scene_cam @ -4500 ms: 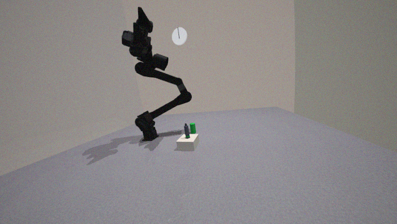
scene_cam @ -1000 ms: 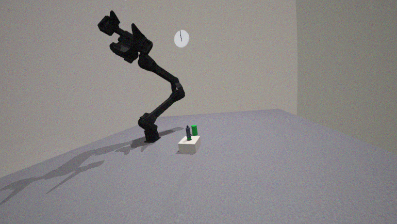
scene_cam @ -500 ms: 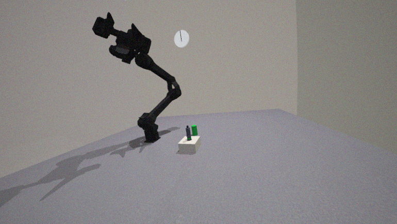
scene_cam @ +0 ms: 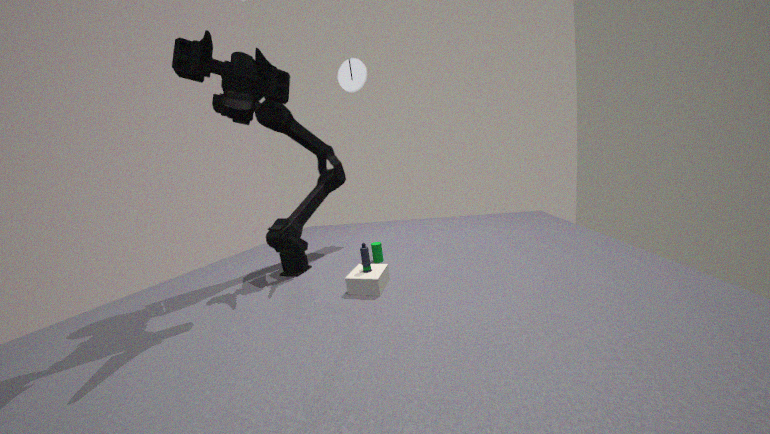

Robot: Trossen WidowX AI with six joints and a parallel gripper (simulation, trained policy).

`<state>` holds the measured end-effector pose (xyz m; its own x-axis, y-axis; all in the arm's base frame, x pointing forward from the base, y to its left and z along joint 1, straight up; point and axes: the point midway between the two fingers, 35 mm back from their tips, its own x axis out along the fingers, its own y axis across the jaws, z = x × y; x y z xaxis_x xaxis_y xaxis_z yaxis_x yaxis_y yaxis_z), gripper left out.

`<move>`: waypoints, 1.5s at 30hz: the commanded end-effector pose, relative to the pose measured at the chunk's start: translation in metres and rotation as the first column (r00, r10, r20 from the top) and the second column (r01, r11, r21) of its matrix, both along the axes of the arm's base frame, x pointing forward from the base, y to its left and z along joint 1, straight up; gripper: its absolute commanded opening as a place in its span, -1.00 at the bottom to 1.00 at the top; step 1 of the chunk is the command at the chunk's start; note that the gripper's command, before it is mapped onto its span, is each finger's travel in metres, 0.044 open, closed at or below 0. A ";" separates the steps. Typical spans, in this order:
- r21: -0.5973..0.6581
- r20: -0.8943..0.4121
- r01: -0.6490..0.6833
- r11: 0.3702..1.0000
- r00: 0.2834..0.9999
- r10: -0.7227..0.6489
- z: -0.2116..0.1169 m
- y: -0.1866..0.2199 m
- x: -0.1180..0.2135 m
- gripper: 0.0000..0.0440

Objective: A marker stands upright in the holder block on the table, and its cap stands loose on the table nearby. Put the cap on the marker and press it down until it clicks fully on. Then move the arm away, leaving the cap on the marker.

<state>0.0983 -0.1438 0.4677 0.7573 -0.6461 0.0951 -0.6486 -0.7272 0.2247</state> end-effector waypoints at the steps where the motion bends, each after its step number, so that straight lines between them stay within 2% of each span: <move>1: 0.052 0.018 -0.021 0.998 1.000 0.020 -0.004 -0.004 0.002 0.45; 22: 0.290 0.091 -0.127 0.949 0.990 0.105 -0.030 -0.019 0.015 0.44; 45: 0.528 0.125 -0.206 0.824 0.978 0.164 -0.064 -0.034 0.037 0.44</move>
<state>0.1314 -0.1744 0.4098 0.8686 -0.4754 -0.1400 -0.4956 -0.8331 -0.2458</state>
